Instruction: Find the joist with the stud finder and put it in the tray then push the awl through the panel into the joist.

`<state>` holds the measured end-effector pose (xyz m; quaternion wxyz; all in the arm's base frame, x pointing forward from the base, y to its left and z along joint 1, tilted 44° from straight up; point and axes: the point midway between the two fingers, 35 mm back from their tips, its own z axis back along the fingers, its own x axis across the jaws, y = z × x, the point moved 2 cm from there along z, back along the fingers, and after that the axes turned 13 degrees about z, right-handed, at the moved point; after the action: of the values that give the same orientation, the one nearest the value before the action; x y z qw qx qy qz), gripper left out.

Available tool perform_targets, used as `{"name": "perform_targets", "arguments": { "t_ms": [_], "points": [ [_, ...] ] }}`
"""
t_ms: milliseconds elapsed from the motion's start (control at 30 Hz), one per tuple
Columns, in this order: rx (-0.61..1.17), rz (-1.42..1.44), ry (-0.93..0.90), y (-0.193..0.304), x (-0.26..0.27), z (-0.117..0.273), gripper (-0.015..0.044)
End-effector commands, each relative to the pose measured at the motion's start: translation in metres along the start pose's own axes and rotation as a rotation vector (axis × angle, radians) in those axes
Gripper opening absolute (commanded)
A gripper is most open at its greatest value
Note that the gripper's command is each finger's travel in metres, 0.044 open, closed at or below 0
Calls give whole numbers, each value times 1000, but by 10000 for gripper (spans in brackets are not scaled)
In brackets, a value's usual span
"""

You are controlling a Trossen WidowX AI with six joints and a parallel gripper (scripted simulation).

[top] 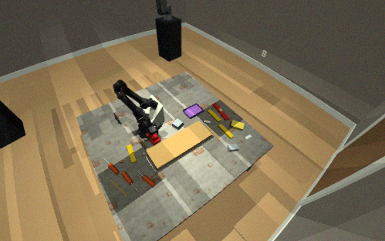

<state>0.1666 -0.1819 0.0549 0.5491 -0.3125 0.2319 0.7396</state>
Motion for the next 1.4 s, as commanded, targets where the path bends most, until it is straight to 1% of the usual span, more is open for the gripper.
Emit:
{"name": "perform_targets", "arguments": {
  "t_ms": [0, 867, 1067, 1367],
  "points": [
    [-3, 4, -3, 0, 1, -2, 328],
    [-3, 4, -3, 0, 1, -2, 155],
    [-4, 0, -13, -7, 0, 9, 0],
    [-2, -4, -25, -22, -2, 41, 0]
  ]
}}
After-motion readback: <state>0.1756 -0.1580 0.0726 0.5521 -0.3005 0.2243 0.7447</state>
